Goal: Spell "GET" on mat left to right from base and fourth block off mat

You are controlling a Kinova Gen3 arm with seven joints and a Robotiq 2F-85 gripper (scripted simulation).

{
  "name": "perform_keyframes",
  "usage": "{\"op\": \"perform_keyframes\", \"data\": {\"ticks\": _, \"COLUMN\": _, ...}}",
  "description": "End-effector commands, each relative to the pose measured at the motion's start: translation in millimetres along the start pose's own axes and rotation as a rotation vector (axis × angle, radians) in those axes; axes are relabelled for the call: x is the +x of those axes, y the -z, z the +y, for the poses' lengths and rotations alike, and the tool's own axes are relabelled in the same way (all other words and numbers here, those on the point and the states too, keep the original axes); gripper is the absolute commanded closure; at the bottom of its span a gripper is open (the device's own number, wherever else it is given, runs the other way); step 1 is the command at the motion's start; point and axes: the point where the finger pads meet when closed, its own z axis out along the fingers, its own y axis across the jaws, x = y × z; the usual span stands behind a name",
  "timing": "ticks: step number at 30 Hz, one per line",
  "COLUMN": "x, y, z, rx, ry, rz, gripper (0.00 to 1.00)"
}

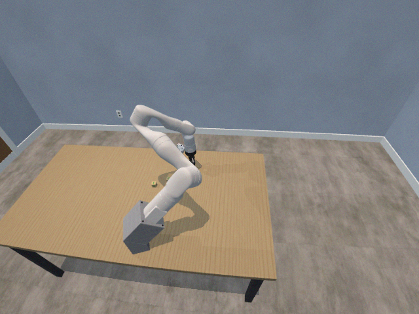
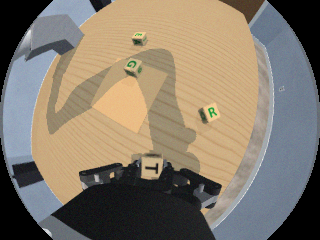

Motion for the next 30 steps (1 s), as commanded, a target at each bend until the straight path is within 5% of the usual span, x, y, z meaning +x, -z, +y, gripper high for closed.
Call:
{"op": "perform_keyframes", "data": {"ticks": 1, "x": 3, "y": 28.1, "z": 8, "rx": -0.024, "ry": 0.003, "rz": 0.002, "gripper": 0.74}}
{"op": "perform_keyframes", "data": {"ticks": 8, "x": 3, "y": 59.9, "z": 8, "rx": -0.024, "ry": 0.003, "rz": 0.002, "gripper": 0.74}}
{"op": "perform_keyframes", "data": {"ticks": 21, "x": 4, "y": 61.4, "z": 6, "rx": -0.024, "ry": -0.001, "rz": 0.002, "gripper": 0.74}}
{"op": "perform_keyframes", "data": {"ticks": 30, "x": 56, "y": 61.3, "z": -40, "rx": -0.021, "ry": -0.196, "rz": 0.017, "gripper": 0.74}}
